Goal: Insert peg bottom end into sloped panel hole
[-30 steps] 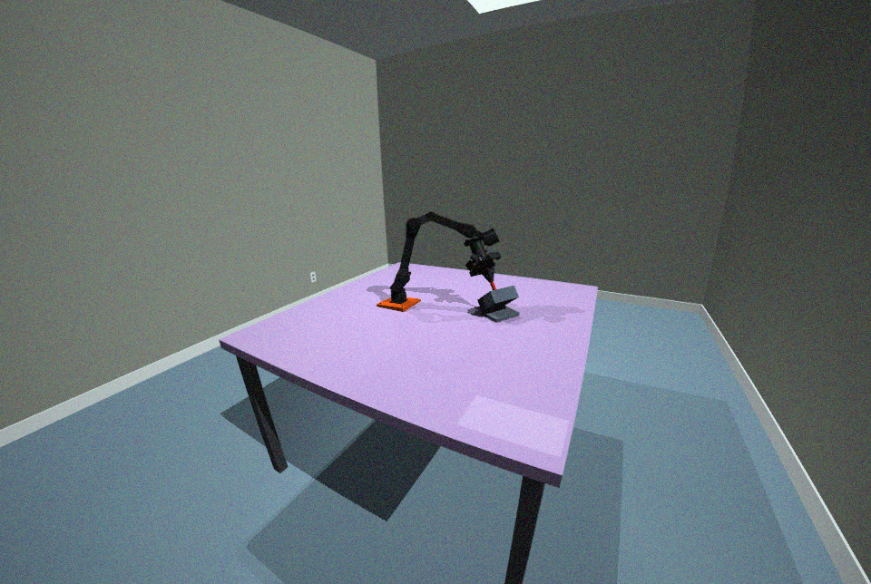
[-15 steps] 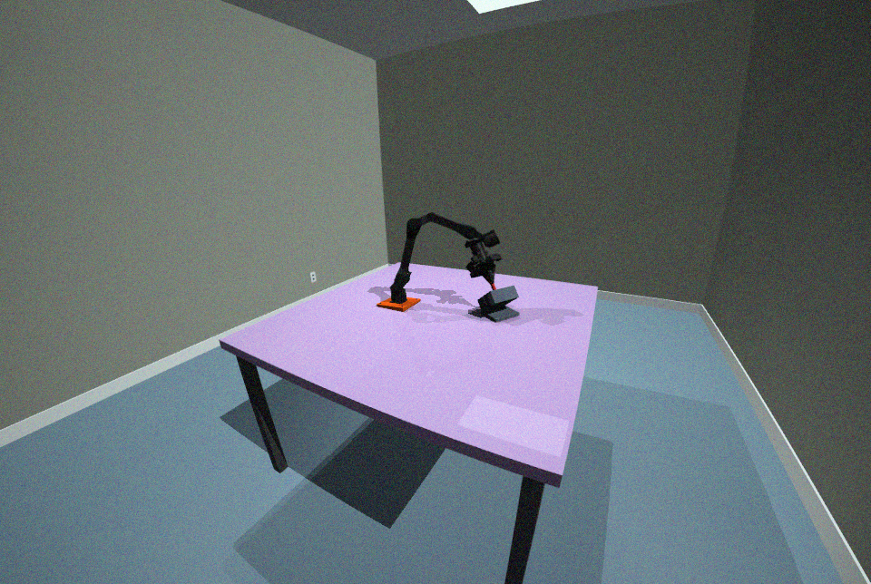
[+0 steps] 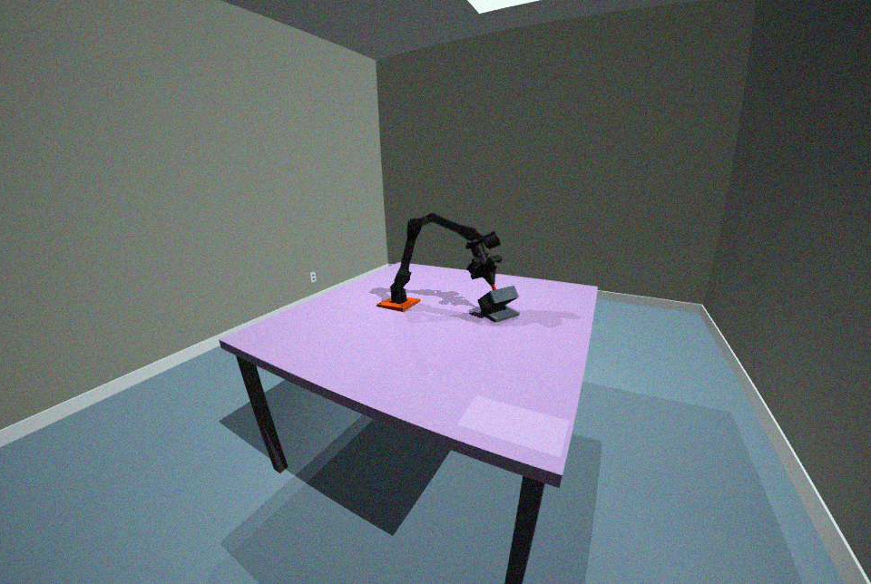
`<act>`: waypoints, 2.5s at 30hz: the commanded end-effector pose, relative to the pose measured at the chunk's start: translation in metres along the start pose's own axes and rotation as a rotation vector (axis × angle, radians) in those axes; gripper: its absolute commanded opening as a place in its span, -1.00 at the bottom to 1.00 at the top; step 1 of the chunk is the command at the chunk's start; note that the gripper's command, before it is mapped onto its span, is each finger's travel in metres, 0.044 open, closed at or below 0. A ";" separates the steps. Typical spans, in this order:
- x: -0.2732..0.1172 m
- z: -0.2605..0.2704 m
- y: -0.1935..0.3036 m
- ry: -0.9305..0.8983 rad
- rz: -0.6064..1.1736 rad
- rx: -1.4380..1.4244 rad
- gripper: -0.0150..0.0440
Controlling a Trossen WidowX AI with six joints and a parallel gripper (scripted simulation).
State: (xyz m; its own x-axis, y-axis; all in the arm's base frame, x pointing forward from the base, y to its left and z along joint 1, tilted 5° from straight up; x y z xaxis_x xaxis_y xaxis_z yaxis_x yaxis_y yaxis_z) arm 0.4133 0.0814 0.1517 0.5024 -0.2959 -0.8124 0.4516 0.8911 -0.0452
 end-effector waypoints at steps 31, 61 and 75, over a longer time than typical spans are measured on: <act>0.017 -0.001 0.000 0.003 0.001 -0.004 -0.49; 0.016 -0.001 0.000 0.000 0.000 0.000 0.75; -0.017 0.001 0.003 0.006 0.000 -0.003 1.00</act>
State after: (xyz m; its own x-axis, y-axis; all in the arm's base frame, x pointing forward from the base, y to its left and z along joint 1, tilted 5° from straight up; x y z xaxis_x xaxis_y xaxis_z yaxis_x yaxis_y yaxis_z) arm 0.4114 0.0850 0.1587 0.4988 -0.2929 -0.8157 0.4494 0.8922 -0.0456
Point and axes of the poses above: the point midway between the two fingers, 35 mm back from their tips, its own x axis out along the fingers, its own z axis across the jaws, y = z × x, the point moved 2 cm from there along -x, back along the fingers, and after that the axes turned 12 degrees about -x, right-handed, at the moved point
